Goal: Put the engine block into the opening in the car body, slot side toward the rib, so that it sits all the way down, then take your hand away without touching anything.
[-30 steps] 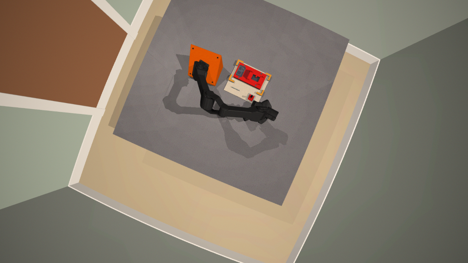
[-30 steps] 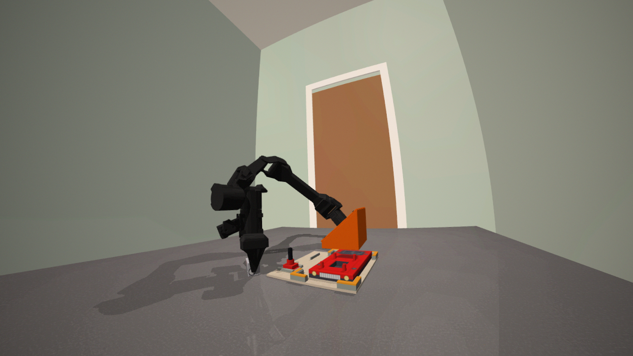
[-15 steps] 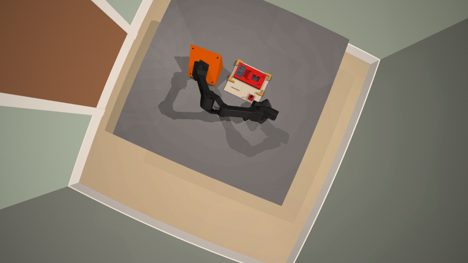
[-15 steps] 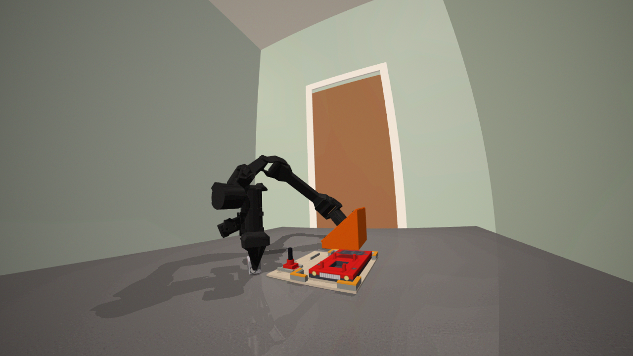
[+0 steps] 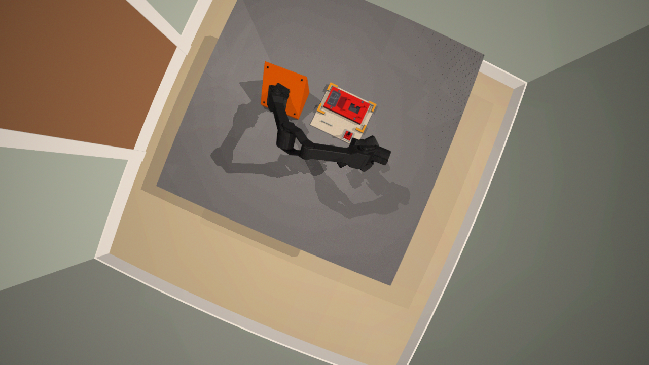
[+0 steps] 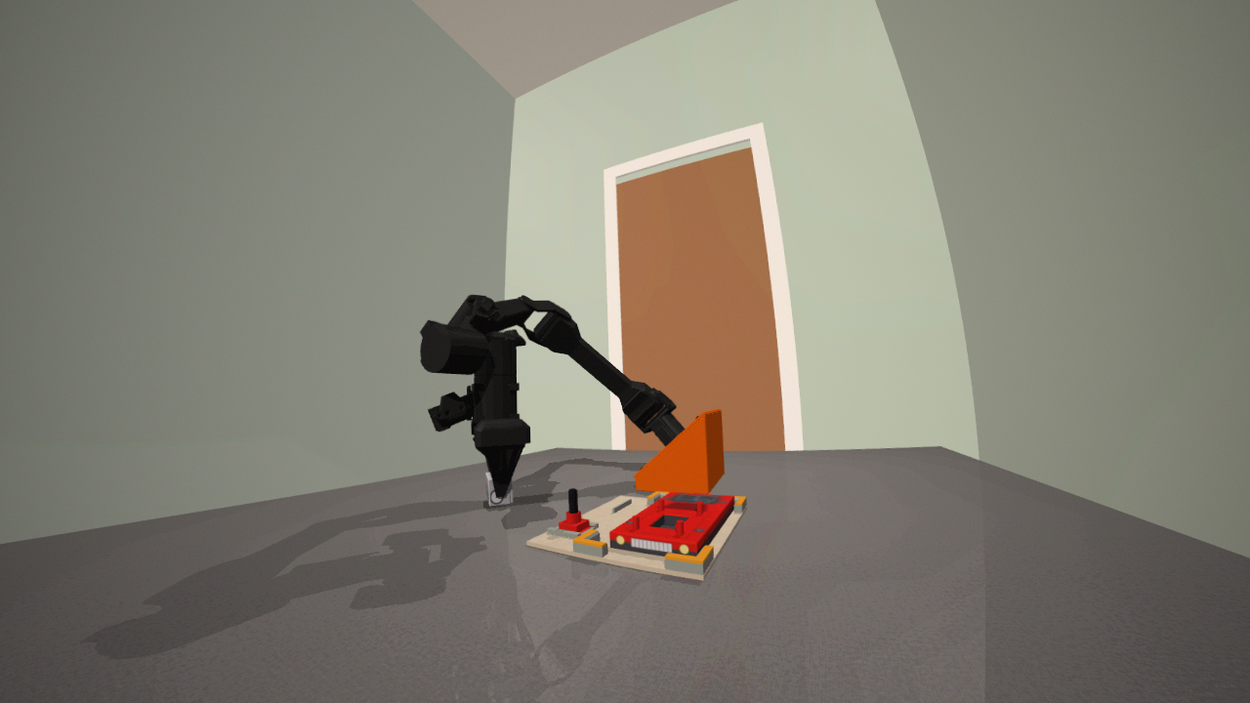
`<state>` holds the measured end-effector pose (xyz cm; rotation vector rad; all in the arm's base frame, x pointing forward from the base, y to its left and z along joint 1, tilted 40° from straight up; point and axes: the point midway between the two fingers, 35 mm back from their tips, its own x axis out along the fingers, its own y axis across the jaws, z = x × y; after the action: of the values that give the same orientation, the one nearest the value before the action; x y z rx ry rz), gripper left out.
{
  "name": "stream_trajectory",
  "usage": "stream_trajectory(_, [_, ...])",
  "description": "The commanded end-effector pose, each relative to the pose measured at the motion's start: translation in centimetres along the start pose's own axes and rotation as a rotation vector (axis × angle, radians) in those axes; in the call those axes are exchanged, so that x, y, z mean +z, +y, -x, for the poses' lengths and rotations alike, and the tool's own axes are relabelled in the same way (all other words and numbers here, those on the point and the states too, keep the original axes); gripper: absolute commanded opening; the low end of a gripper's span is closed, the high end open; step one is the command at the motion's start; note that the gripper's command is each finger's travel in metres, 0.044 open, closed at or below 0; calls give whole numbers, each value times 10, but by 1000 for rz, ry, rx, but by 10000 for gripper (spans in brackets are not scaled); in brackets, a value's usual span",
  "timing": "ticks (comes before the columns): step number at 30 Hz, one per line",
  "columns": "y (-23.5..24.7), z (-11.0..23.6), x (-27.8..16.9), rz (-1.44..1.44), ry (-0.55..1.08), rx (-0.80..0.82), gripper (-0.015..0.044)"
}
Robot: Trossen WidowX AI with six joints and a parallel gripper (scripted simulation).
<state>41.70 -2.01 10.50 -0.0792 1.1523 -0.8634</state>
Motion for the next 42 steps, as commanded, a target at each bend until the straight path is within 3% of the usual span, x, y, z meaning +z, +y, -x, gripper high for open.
stream_trajectory(1, [-1, 18, 1, -7, -5, 12, 0])
stream_trajectory(20, [-14, 76, -6, -6, -5, 10, 0])
stream_trajectory(27, [-15, 57, 4, -7, -6, 9, 0])
stream_trajectory(35, [-16, 59, 2, -7, -41, 9, 0])
stream_trajectory(42, [-14, 58, -1, -1, -180, 13, 0])
